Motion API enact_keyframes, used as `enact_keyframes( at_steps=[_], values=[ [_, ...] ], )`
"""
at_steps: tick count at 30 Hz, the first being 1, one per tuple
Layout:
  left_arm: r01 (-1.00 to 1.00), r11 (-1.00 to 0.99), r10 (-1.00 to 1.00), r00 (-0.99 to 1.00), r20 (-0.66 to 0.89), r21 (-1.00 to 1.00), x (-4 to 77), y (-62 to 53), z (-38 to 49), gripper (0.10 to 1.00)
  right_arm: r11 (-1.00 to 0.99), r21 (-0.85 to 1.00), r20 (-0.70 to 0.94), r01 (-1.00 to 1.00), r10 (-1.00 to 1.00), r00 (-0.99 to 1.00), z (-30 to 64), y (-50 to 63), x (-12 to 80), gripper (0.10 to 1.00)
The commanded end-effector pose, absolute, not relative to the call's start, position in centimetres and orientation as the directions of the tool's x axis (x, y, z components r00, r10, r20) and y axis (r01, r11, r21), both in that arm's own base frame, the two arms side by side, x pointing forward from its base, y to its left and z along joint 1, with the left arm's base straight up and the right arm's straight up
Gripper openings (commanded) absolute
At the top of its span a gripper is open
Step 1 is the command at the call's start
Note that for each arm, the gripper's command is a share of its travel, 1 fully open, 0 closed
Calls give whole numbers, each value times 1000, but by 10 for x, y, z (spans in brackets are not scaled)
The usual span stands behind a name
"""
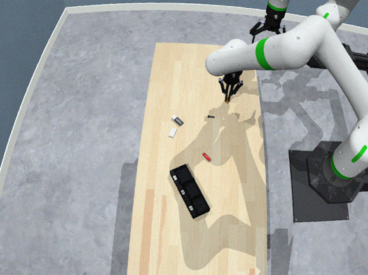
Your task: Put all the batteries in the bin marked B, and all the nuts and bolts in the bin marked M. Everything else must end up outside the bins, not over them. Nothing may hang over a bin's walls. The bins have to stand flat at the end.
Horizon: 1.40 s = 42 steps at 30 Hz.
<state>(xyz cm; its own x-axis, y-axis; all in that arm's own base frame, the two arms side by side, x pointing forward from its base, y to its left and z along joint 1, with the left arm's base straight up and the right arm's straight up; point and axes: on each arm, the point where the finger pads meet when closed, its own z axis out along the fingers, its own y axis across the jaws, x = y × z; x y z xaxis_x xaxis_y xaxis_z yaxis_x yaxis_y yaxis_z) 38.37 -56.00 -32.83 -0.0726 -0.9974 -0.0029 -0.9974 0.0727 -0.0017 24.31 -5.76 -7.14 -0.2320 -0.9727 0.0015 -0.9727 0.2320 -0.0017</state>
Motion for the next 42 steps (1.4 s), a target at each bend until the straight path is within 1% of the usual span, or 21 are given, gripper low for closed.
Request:
enact_keyframes(
  at_steps=[1, 15, 30, 42],
  values=[
    [-997, 72, -997, -72, -1, -3, 384, -561, -316, 124, 232, -3, 2, -973, -973, -232, -71, -58, 244, 1000],
    [-997, 72, -997, -72, -1, -3, 384, -561, -276, 124, 232, -3, 2, -973, -973, -232, -71, -58, 244, 1000],
    [-997, 72, -997, -72, -1, -3, 384, -561, -269, 124, 232, -3, 2, -973, -973, -232, -71, -58, 244, 1000],
    [-997, 72, -997, -72, -1, -3, 418, -497, -269, 124, 232, -3, 2, -973, -973, -232, -71, -58, 244, 1000]
  ],
)
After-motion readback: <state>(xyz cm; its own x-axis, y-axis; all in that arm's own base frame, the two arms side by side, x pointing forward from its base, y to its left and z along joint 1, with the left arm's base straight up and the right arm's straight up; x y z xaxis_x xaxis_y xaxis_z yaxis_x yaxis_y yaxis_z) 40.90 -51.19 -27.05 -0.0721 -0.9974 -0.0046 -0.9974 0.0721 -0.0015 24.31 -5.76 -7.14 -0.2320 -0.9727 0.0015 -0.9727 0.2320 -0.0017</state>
